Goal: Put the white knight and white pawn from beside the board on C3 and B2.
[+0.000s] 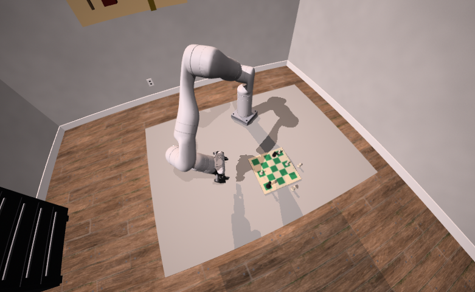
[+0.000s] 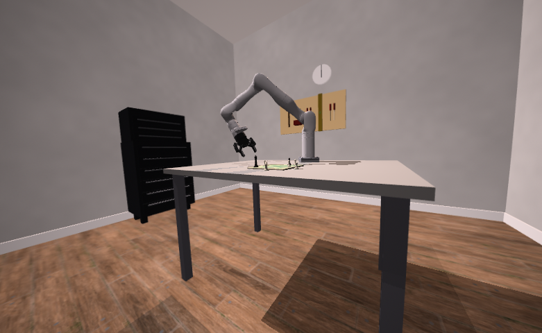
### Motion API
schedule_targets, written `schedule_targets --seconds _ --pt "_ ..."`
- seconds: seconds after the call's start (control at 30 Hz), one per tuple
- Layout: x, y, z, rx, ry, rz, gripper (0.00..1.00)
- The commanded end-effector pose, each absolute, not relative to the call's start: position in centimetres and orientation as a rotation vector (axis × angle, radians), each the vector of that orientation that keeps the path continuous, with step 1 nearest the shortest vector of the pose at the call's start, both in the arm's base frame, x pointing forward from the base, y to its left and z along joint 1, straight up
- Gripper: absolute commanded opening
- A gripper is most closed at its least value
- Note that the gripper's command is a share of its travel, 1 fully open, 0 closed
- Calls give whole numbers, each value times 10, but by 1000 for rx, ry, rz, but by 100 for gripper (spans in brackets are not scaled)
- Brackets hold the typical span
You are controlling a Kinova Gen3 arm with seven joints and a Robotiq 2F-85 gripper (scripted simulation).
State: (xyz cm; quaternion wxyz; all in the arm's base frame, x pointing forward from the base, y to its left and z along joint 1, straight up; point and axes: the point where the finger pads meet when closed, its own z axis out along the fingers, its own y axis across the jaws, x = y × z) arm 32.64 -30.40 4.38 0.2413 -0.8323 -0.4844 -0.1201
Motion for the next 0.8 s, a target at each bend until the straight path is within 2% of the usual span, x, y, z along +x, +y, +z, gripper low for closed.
schedule_targets --seconds 0.0,0.77 --pt "326 -305 44 -2277 -1323 -329 100" --pt "335 -305 39 -2204 -1371 -433 100"
